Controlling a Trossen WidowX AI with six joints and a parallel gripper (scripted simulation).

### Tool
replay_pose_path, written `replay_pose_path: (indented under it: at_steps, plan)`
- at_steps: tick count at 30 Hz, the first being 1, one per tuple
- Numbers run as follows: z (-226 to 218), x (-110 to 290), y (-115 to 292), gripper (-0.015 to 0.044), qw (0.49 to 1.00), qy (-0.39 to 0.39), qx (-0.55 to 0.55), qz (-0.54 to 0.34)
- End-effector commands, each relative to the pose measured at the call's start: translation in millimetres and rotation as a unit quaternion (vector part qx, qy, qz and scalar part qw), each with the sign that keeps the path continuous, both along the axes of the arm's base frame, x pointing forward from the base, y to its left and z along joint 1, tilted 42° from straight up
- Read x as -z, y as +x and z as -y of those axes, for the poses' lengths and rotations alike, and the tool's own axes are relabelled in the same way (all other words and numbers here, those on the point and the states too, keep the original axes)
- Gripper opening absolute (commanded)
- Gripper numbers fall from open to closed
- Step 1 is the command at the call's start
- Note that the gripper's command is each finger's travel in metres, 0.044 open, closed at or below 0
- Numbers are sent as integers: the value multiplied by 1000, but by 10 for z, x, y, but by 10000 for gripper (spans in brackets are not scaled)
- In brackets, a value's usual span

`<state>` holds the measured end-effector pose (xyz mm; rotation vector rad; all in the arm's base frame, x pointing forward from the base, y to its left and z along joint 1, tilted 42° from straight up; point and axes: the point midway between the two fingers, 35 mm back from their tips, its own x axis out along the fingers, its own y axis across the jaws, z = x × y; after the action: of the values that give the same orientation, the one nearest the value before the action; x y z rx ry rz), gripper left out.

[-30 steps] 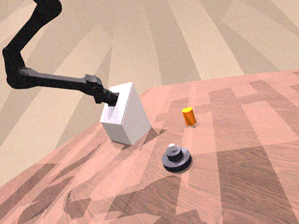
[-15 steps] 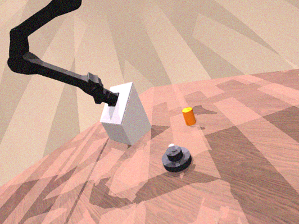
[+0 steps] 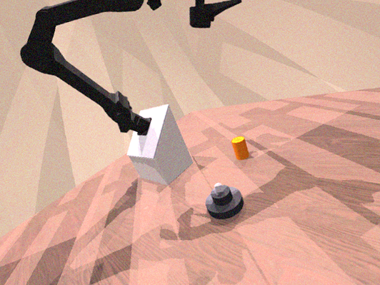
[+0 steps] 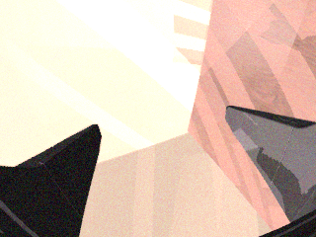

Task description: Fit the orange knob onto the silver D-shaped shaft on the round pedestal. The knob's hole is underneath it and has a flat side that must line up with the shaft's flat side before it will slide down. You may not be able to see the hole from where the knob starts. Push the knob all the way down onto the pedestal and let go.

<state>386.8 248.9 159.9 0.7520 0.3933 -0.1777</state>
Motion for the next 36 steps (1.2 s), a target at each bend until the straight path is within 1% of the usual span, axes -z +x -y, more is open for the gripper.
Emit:
replay_pose_path:
  at_steps: [1,3,6,9,12,15,17,21,22,23,24,36]
  plan:
    - [221,740,-25,440,953,-261,-89,-126]
    - [324,968,-65,440,918,-337,-125,-170]
    - [496,1286,-151,440,847,-438,-185,-237]
    - [684,1575,-268,440,759,-520,-251,-301]
    - [885,1830,-412,440,655,-580,-322,-362]
    - [1095,2049,-583,440,536,-618,-397,-416]
    - [1237,2173,-709,440,452,-629,-449,-447]
    - [1520,2363,-984,440,274,-615,-551,-492]
    - [1585,2376,-1070,440,243,-608,-569,-498]
    - [1624,2382,-1123,440,224,-603,-579,-500]
    - [1637,2384,-1141,440,218,-601,-582,-501]
    - [1638,2418,-1123,440,218,-601,-582,-501]
